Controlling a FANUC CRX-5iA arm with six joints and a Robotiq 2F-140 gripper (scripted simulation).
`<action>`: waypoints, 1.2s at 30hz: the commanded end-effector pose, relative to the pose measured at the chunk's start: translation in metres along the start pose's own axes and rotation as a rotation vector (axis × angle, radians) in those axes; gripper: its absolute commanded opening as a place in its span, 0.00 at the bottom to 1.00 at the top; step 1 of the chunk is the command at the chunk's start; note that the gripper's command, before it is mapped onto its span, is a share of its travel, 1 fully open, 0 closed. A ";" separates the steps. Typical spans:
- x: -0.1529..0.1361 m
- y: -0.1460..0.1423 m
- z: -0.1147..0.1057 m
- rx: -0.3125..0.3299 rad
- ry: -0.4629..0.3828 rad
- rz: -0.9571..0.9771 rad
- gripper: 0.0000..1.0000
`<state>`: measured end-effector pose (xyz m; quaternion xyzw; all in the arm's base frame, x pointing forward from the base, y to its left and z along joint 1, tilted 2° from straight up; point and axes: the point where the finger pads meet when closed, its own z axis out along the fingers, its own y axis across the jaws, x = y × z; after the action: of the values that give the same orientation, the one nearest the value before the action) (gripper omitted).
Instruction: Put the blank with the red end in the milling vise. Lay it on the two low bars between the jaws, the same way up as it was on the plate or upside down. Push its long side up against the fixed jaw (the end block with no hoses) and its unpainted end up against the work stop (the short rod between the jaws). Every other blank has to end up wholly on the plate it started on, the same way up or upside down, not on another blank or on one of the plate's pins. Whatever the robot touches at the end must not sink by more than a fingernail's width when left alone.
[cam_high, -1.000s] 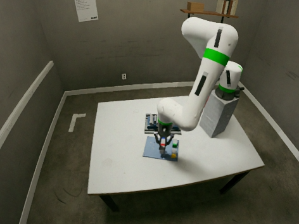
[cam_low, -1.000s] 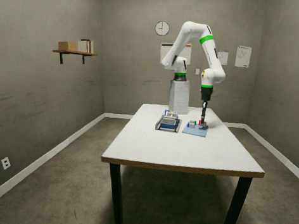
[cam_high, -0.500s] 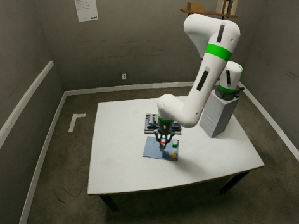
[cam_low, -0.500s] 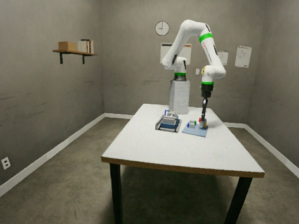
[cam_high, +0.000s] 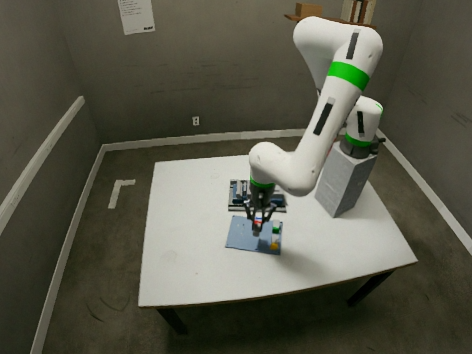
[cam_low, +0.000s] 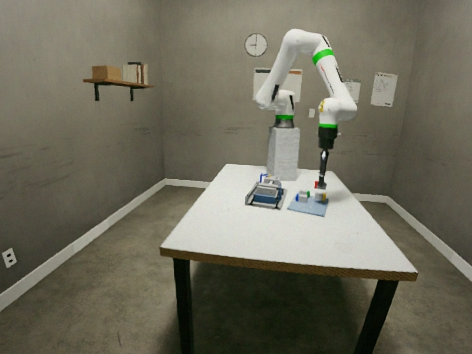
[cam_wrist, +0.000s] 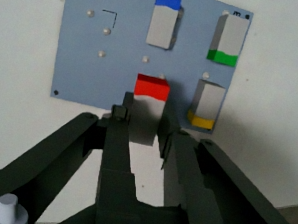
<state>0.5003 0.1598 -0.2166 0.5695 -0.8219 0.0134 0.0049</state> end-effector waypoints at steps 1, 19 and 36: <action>-0.001 -0.001 -0.010 0.001 -0.001 0.000 0.10; -0.001 -0.001 -0.042 0.001 -0.001 0.000 0.10; -0.001 -0.001 -0.044 0.001 -0.001 0.000 0.10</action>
<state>0.4999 0.1611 -0.1729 0.5695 -0.8219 0.0133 0.0048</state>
